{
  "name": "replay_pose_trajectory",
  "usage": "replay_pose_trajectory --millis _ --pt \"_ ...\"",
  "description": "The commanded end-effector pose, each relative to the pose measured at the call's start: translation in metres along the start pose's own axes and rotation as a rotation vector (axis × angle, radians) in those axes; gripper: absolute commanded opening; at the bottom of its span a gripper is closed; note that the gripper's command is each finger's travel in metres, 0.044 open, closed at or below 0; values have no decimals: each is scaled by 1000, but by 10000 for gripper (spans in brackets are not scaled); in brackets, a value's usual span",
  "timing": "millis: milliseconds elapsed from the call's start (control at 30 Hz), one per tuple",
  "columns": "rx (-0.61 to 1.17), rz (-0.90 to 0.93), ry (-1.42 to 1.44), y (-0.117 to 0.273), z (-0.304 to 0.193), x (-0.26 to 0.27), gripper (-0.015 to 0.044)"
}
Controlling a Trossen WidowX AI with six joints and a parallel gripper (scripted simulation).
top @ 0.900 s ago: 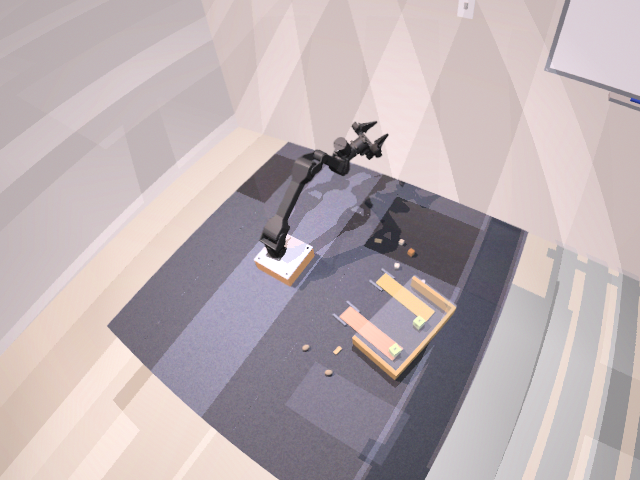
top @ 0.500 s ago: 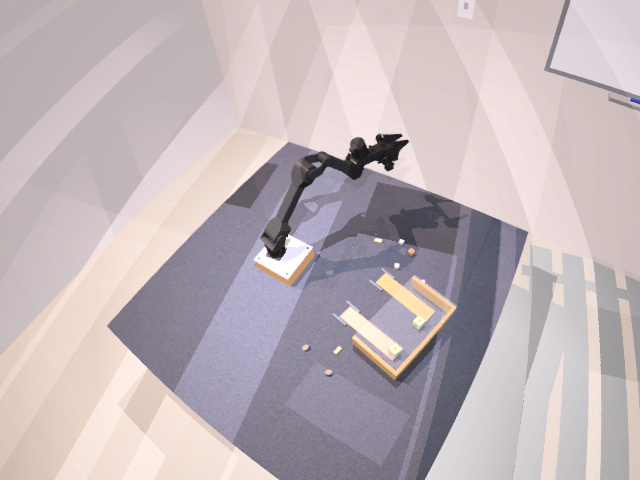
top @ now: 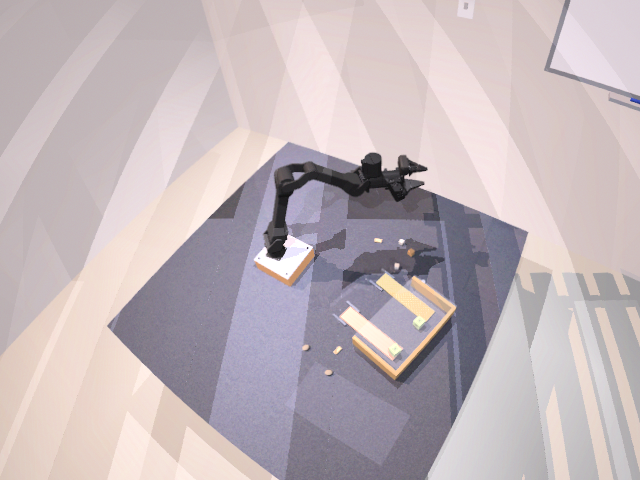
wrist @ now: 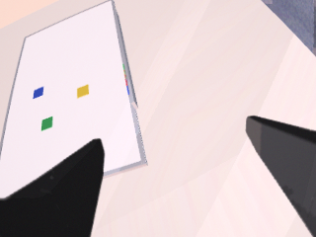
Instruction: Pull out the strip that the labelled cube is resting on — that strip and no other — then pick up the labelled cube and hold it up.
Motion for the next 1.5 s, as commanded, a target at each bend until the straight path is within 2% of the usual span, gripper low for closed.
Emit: replay_pose_trajectory --millis 0,200,400,600,800,1367,1467 --pt "-75 -122 323 23 68 -3 400" --pt "-135 -298 668 67 141 -8 400" --pt "-139 -513 980 128 200 -21 400" --pt "-51 -735 1283 194 242 -40 400" --pt "93 -920 1507 255 263 -61 400" --pt "103 -929 1517 259 263 -62 400" --pt "144 -982 1470 255 271 -66 321"
Point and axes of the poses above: the point midway between the two fingers, 35 mm back from their tips, its own y axis back along the fingers, its own x axis across the jaws, z = x × y, the point moved 2 cm from there along y, back along the fingers, and after that the axes turned 9 degrees about y, right-handed, at the moved point
